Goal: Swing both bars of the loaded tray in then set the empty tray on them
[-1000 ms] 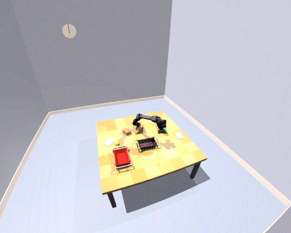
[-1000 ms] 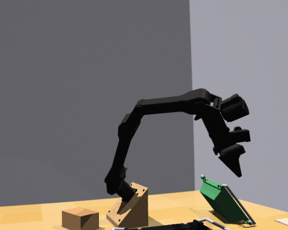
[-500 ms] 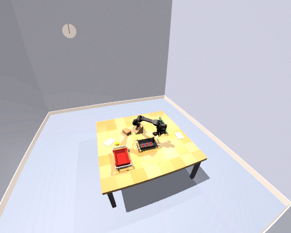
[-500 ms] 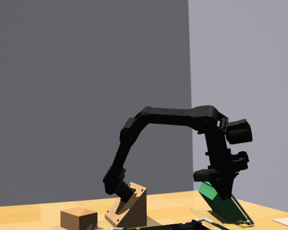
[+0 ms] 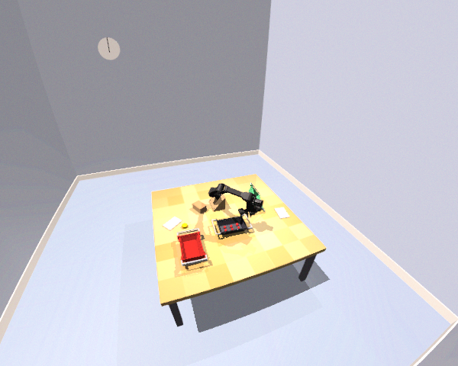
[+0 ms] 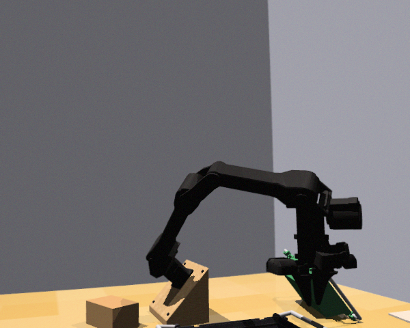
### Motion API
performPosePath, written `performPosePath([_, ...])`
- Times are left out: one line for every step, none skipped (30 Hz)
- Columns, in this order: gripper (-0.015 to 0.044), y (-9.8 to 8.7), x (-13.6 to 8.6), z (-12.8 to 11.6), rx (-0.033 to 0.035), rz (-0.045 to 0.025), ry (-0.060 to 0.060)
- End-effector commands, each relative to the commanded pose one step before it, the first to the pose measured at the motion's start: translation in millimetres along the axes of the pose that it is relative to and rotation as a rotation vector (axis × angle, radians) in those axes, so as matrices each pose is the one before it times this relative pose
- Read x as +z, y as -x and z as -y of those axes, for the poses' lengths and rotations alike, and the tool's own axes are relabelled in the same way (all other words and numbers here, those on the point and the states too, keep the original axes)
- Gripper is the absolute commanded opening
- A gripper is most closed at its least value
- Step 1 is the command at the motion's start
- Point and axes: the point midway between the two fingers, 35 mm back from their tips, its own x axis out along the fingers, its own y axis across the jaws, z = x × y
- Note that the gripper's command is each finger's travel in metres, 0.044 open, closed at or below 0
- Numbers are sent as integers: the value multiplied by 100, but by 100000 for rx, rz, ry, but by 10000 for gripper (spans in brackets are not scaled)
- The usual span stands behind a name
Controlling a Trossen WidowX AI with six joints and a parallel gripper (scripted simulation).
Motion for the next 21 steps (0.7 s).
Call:
performPosePath([90, -1493, -130, 82, -1079, -957, -256])
performPosePath([90, -397, 17, -7, -3, 7, -1])
performPosePath([90, -409, 13, -4, -6, 6, -2])
performPosePath([90, -411, 9, -1, -10, 6, -2])
performPosePath([90, -411, 4, 2, -14, 5, -3])
performPosePath([90, -410, -1, 5, -18, 5, -3])
performPosePath([90, -410, -5, 8, -21, 4, -4])
performPosePath([90, -409, -10, 11, -25, 3, -5])
performPosePath([90, -408, -15, 14, -29, 3, -5])
performPosePath([90, -407, -20, 17, -32, 2, -5])
performPosePath([90, -405, -24, 20, -36, 1, -6])
performPosePath([90, -322, -23, 18, -31, 0, -5])
performPosePath([90, -195, -15, 11, -20, 0, -3])
performPosePath([90, -65, -5, 4, -7, 0, -1])
performPosePath([90, 0, 0, 0, 0, 0, 0])
performPosePath([90, 0, 0, 0, 0, 0, 0])
performPosePath([90, 0, 0, 0, 0, 0, 0])
performPosePath([90, 0, 0, 0, 0, 0, 0])
performPosePath([90, 0, 0, 0, 0, 0, 0])
performPosePath([90, 0, 0, 0, 0, 0, 0])
performPosePath([90, 0, 0, 0, 0, 0, 0])
